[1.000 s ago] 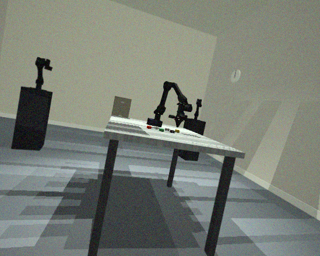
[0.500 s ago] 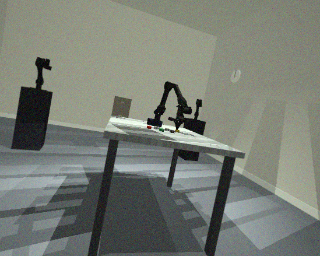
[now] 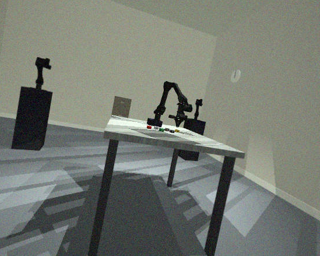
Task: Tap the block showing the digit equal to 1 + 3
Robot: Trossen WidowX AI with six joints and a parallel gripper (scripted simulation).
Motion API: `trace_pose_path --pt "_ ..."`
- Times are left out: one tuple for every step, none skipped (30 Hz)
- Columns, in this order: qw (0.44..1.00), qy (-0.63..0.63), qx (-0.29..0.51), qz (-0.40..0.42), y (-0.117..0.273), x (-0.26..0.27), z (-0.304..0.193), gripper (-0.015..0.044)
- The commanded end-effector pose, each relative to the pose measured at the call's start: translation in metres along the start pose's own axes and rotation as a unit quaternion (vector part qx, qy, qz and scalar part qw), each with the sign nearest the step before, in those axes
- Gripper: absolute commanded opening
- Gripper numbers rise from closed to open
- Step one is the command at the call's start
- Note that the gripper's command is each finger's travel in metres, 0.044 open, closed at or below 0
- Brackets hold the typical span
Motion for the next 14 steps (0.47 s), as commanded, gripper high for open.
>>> trace_pose_path --pt "1.000 -0.001 -0.003 0.001 0.016 0.009 0.003 0.0099" --pt "1.000 -0.001 -0.003 0.002 0.025 0.017 0.005 0.0125" --pt "1.000 0.000 -0.003 0.002 0.035 0.024 0.006 0.0151" --pt "1.000 0.000 -0.003 0.003 0.044 0.030 0.007 0.0178" --pt "1.000 0.000 -0.003 0.003 0.054 0.037 0.007 0.0204" --pt "1.000 -0.001 -0.003 0.003 0.063 0.043 0.007 0.0230" --pt "1.000 -0.001 -0.003 0.003 0.073 0.049 0.007 0.0256" --pt "1.000 -0.002 -0.003 0.003 0.080 0.053 0.006 0.0282" --pt "1.000 -0.002 -0.003 0.003 0.084 0.056 0.006 0.0309" --pt "1.000 -0.002 -0.003 0.003 0.086 0.057 0.006 0.0335" --pt "1.000 -0.002 -0.003 0.003 0.086 0.057 0.006 0.0361" --pt "1.000 -0.002 -0.003 0.003 0.086 0.057 0.006 0.0388" --pt "1.000 -0.002 -0.003 0.003 0.086 0.057 0.006 0.0400" --pt "1.000 -0.002 -0.003 0.003 0.086 0.057 0.006 0.0400"
Point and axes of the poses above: the point midway between the two fingers, 35 mm back from their tips, its own y axis back along the fingers, its own x axis across the jaws, z = x × y, the point moved 5 cm from there along y, back along the fingers, and after that the axes turned 6 degrees about -y, right-handed, at the moved point
